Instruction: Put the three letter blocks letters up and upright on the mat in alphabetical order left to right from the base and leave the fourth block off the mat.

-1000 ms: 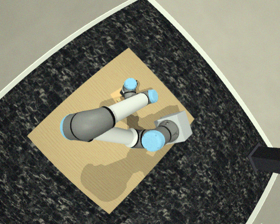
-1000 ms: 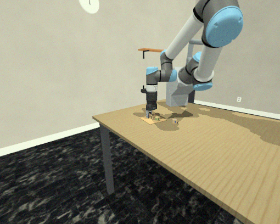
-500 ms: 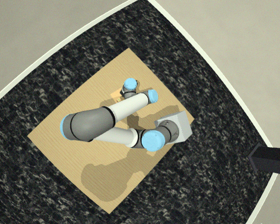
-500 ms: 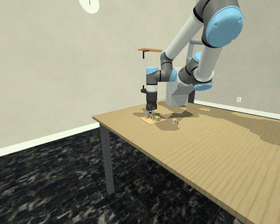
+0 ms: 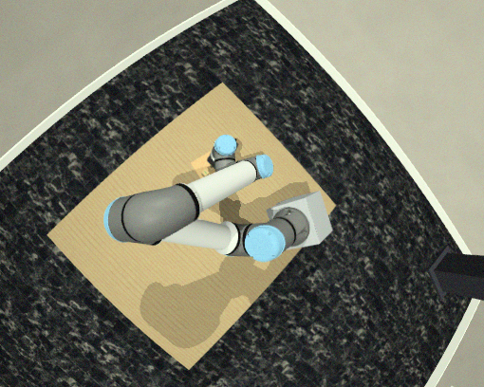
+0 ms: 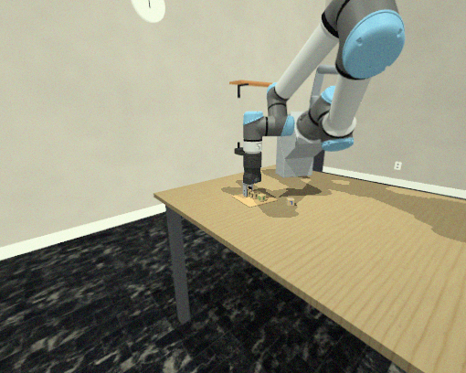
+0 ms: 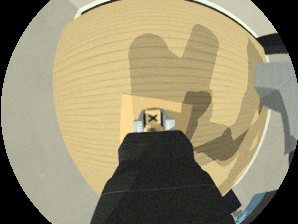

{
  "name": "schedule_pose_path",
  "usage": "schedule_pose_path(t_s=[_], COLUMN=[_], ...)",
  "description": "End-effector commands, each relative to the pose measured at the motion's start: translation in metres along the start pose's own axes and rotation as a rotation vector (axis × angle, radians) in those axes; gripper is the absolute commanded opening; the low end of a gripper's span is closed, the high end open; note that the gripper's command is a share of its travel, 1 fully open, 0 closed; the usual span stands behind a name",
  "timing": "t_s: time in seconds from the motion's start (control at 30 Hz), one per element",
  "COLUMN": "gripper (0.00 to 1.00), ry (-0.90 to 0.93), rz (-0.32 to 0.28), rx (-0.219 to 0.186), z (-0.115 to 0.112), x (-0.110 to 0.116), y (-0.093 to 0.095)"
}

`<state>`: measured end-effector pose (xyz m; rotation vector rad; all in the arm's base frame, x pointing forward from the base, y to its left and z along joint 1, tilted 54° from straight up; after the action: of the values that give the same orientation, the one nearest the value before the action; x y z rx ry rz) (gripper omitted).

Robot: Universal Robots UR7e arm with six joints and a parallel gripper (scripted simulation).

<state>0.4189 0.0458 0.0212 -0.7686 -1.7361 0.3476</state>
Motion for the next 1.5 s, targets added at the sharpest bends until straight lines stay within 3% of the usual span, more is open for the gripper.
schedule_pose_path(t_s=[0.0,0.1,0.13,0.2,0.23,0.3,0.43,1.17,1.47], gripper=[0.55,0.55,0.61,0.61,0.67,0.67,0.79,0.79,0.79], ry=[0.0,0.0,0.0,0.0,0.0,0.0,0.0,0.001,0.0], rz=[-0.001,-0.001,-0.001,-0.001,-0.001,-0.001,-0.001,0.0,0.001], rx=[0.002,0.002,0.002,0.002,0.002,0.002,0.002,-0.001,-0.001], z=[0.0,0.0,0.0,0.0,0.0,0.0,0.0,0.0,0.0], x=[0.0,0.0,0.0,0.0,0.0,0.0,0.0,0.0,0.0], y=[0.001,0.001,0.001,0.001,0.001,0.001,0.001,-0.006,-0.028])
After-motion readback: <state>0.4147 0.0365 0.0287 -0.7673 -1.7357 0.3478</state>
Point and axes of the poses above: the point where the finger pads meet when closed, its own y axis out along the fingers, its own z axis across the jaws, x = y × z, the point moved 10 cm from there along -y, back along the fingers, and after that the axes turned 4 degrees about y, right-handed, at the moved point
